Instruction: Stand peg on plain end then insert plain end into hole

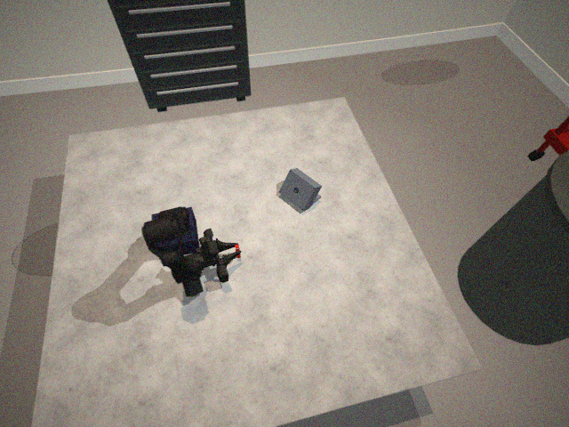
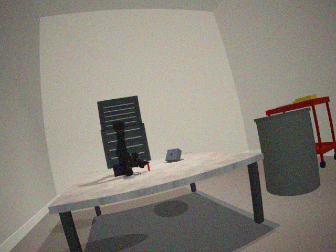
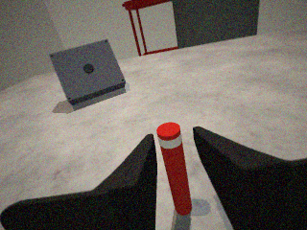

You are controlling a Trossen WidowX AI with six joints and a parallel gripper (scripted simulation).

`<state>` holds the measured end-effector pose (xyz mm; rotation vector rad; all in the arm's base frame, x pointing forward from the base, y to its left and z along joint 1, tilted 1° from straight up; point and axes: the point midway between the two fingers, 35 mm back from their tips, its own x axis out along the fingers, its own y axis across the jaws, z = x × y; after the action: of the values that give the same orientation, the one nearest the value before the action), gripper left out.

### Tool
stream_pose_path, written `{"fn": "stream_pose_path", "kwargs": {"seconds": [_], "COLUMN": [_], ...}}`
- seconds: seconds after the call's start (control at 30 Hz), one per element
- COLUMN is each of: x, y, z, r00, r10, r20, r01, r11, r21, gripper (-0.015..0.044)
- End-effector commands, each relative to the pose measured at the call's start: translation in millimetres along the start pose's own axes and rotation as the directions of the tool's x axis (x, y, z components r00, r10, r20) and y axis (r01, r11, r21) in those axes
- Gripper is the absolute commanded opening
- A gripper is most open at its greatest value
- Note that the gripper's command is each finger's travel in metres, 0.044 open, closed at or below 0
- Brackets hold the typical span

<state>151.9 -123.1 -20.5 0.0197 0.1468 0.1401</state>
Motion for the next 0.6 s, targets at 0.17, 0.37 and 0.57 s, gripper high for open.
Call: {"fn": "stream_pose_path", "kwargs": {"seconds": [0.17, 0.37, 0.57], "x": [0.0, 0.0, 0.0], "y": [0.2, 0.2, 0.2], "z": [0.0, 0.0, 0.0], "r00": [1.000, 1.000, 1.000], "r10": [0.001, 0.001, 0.001], "r20": [-0.001, -0.001, -0.001], "r01": [-0.001, -0.001, -0.001], "r11": [1.000, 1.000, 1.000], "r21": [0.004, 0.004, 0.004], "gripper": [0.0130, 0.0130, 0.0183]}}
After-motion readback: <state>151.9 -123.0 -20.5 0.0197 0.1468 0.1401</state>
